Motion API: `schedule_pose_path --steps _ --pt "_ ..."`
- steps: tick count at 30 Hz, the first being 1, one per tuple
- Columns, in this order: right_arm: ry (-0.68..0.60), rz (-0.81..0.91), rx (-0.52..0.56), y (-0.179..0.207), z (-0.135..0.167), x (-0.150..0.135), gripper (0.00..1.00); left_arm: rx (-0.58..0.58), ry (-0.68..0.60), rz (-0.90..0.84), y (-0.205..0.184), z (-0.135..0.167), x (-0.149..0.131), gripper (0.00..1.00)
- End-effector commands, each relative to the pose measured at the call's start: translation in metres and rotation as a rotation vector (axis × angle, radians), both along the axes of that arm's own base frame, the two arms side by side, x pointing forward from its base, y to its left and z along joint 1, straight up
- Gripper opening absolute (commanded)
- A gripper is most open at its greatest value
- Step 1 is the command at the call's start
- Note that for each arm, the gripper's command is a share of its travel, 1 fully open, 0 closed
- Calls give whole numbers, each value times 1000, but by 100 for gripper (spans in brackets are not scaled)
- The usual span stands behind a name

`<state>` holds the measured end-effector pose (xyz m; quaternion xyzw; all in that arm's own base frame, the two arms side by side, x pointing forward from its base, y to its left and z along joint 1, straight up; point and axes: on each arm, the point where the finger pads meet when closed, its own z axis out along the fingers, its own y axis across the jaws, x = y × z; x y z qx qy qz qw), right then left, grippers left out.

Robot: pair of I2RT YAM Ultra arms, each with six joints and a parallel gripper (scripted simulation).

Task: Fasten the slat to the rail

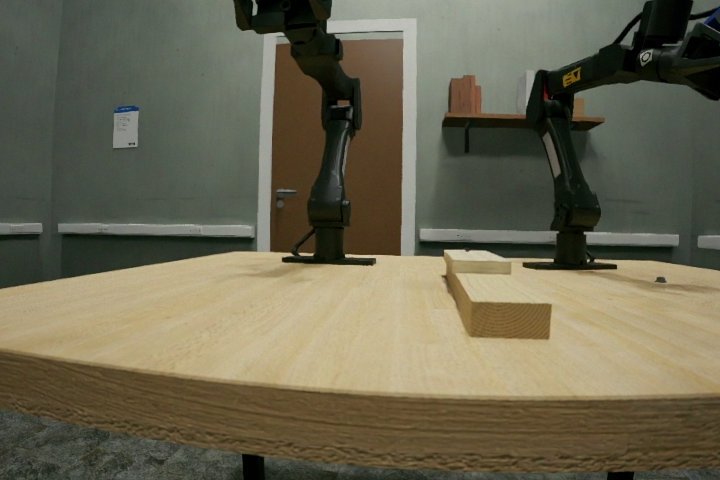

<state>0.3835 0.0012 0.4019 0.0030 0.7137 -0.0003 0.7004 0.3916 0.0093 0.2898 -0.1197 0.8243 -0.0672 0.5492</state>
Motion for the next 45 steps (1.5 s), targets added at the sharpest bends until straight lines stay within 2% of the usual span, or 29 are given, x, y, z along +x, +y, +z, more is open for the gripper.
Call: schedule_pose_path --steps 1,6,20,22,37,39,45 --pt "-31 5 -4 0 10 -3 100 -65 97 47 7 -30 -6 100" --pt "-31 5 -4 0 10 -3 100 -98 139 68 8 -40 -9 100" --pt "-31 5 -4 0 10 -3 100 -248 393 196 13 -109 -34 100" --pt "-31 5 -4 0 10 -3 100 -248 393 196 13 -109 -34 100" --pt "-31 5 -4 0 10 -3 100 -392 662 384 17 -169 -78 100" --pt "-31 5 -4 0 10 -3 100 -392 662 384 17 -169 -78 100" --pt "-31 5 -4 0 10 -3 100 -442 771 476 18 -189 -99 100"
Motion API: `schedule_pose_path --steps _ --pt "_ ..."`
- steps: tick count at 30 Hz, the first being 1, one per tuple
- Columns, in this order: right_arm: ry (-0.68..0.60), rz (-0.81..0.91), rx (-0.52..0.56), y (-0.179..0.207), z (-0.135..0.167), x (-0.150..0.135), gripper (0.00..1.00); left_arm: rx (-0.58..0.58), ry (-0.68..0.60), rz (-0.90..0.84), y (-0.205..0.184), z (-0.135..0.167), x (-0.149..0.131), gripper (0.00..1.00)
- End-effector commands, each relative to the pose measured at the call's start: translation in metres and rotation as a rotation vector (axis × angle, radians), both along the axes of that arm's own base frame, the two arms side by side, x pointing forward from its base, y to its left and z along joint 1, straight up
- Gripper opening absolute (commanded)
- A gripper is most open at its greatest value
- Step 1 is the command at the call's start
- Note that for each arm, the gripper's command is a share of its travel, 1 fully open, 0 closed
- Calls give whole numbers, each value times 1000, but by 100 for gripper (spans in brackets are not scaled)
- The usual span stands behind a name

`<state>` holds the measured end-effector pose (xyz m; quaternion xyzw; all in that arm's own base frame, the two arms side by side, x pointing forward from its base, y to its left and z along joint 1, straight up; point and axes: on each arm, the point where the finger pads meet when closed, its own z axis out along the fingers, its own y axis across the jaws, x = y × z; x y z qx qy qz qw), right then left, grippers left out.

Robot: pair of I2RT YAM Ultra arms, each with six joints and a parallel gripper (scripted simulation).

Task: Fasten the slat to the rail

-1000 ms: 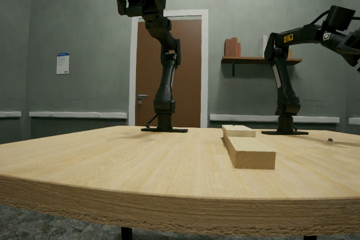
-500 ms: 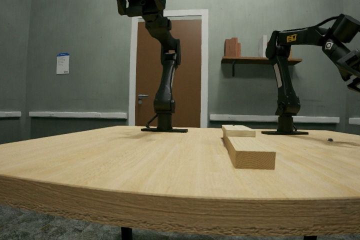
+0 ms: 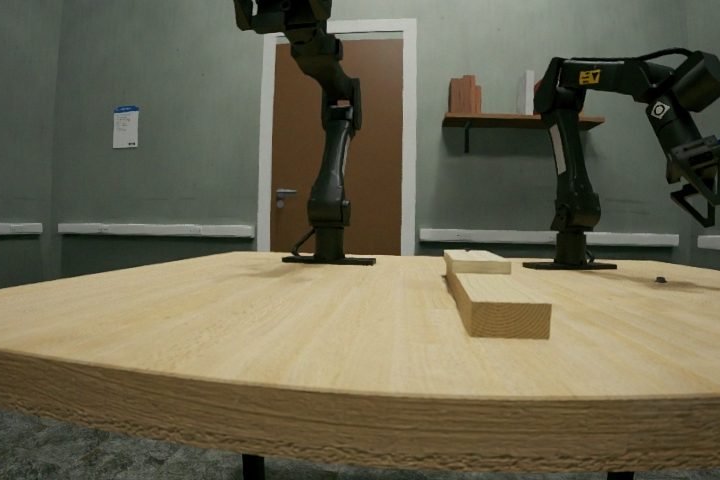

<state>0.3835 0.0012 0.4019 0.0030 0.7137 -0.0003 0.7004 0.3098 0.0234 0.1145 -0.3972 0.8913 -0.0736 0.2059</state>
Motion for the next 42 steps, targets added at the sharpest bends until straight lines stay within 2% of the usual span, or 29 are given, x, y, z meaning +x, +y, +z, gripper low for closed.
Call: schedule_pose_path --steps 1,20,42 --pt "-31 5 -4 0 10 -3 100 -37 100 84 4 -17 -21 100" --pt "-31 5 -4 0 10 -3 100 -110 443 350 3 -55 -93 100" --pt "-31 5 -4 0 10 -3 100 -112 444 357 3 -54 -95 100"
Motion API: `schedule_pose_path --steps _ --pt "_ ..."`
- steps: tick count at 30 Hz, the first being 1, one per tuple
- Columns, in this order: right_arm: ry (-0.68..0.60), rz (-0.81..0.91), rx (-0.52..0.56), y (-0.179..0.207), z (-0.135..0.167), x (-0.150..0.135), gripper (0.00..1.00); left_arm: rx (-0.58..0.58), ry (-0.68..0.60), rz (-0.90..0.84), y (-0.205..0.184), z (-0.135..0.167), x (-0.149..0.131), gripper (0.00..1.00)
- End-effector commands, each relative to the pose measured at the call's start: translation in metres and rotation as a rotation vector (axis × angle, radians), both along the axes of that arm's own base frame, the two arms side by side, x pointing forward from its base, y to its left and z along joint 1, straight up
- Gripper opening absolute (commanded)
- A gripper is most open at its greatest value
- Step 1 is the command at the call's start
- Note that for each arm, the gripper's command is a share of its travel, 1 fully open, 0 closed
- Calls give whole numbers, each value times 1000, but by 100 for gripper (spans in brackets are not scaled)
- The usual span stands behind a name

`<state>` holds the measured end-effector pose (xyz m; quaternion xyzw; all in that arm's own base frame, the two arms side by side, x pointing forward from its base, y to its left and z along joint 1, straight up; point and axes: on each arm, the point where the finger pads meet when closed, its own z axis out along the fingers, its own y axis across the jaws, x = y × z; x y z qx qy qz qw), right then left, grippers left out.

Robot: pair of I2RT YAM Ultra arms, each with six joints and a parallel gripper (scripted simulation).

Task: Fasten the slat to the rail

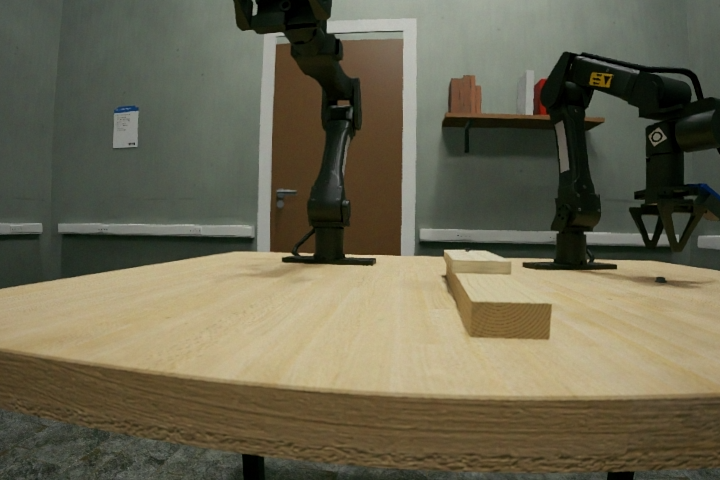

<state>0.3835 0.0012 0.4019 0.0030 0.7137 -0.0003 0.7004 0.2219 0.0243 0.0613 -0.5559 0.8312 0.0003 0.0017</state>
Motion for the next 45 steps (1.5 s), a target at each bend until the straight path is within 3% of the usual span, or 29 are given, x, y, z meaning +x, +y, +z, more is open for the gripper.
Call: schedule_pose_path --steps 1,45 --pt "-31 5 -4 0 10 -3 100 -4 18 22 2 -1 -7 100" --pt "-31 5 -4 0 10 -3 100 -2 -2 16 2 -23 2 100"
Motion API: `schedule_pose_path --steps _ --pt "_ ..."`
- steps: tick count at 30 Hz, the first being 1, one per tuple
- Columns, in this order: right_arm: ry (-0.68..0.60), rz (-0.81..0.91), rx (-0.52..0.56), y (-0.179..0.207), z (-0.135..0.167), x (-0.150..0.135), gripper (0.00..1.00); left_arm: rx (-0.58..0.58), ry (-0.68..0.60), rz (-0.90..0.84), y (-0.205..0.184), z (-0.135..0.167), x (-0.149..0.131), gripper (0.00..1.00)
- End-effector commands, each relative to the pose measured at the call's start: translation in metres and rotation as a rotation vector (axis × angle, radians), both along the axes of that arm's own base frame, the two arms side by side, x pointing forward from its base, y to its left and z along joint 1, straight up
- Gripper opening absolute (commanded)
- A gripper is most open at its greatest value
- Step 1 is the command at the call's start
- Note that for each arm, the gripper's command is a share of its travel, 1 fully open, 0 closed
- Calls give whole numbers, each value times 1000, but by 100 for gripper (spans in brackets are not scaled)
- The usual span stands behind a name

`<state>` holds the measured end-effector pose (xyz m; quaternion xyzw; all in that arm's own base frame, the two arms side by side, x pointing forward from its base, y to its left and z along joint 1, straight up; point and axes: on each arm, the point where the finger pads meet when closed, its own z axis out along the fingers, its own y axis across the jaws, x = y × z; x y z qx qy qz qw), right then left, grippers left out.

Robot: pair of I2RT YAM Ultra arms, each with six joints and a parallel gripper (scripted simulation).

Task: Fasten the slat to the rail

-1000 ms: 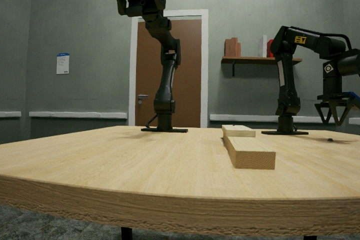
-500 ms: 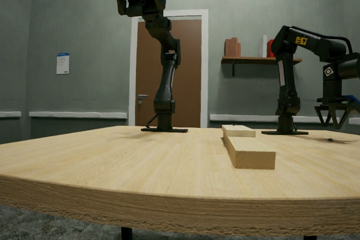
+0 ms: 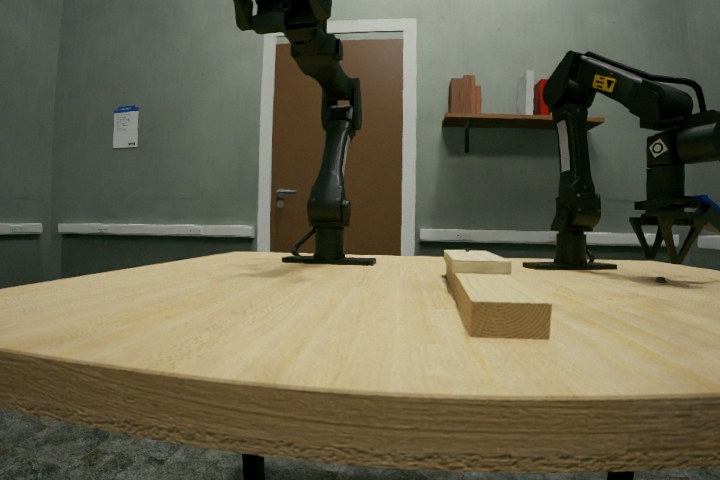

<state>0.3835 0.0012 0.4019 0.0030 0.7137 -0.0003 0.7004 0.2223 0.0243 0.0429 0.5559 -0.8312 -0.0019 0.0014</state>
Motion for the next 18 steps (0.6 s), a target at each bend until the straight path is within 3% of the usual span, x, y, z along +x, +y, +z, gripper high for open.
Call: schedule_pose_path --steps 1,18 --pt "-31 5 -4 0 10 -3 100 -1 -9 16 2 -6 1 100" --pt "-31 5 -4 0 10 -3 100 -1 -8 17 2 -16 1 100"
